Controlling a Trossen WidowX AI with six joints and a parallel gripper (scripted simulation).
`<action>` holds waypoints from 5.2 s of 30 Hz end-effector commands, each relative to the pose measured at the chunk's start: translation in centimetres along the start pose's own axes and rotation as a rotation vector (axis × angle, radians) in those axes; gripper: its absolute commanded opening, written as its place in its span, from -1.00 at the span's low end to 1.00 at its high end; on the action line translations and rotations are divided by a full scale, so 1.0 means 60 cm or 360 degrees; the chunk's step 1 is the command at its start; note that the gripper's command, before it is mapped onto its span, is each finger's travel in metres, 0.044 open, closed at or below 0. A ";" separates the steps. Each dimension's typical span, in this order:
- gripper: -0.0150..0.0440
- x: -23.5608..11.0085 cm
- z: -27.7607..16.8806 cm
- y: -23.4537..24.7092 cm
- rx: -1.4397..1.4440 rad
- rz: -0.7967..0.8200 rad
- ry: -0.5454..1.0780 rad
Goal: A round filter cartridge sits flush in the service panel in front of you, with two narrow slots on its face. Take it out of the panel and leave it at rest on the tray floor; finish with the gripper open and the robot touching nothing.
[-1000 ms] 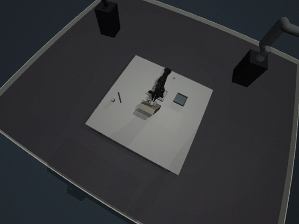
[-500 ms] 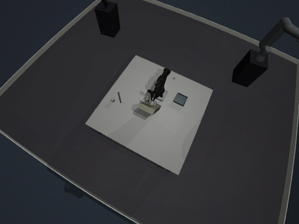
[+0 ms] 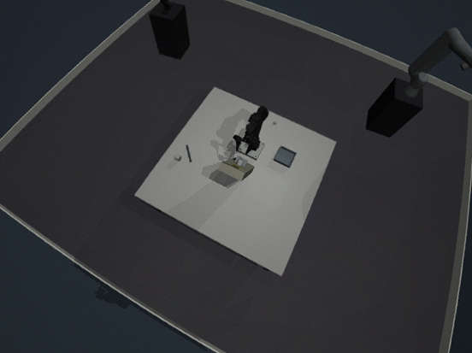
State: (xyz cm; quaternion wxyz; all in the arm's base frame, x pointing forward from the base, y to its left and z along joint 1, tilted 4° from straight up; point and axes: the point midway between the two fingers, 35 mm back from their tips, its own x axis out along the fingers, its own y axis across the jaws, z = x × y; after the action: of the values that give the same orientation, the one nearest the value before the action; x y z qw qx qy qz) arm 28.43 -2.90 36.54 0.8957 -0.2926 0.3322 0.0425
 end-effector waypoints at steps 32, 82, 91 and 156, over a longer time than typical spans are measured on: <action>0.54 0.106 -0.159 0.119 0.1030 0.0213 0.0651; -0.49 0.121 -0.127 0.094 0.1032 0.0204 0.0636; -0.49 0.070 -0.102 0.075 0.1032 0.0205 0.0638; -0.49 -0.050 0.025 0.404 0.0060 0.1024 0.0321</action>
State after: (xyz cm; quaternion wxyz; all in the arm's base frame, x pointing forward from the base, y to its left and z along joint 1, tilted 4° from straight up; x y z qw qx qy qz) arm 21.66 16.83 27.71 0.8172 -0.1361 0.5050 0.2423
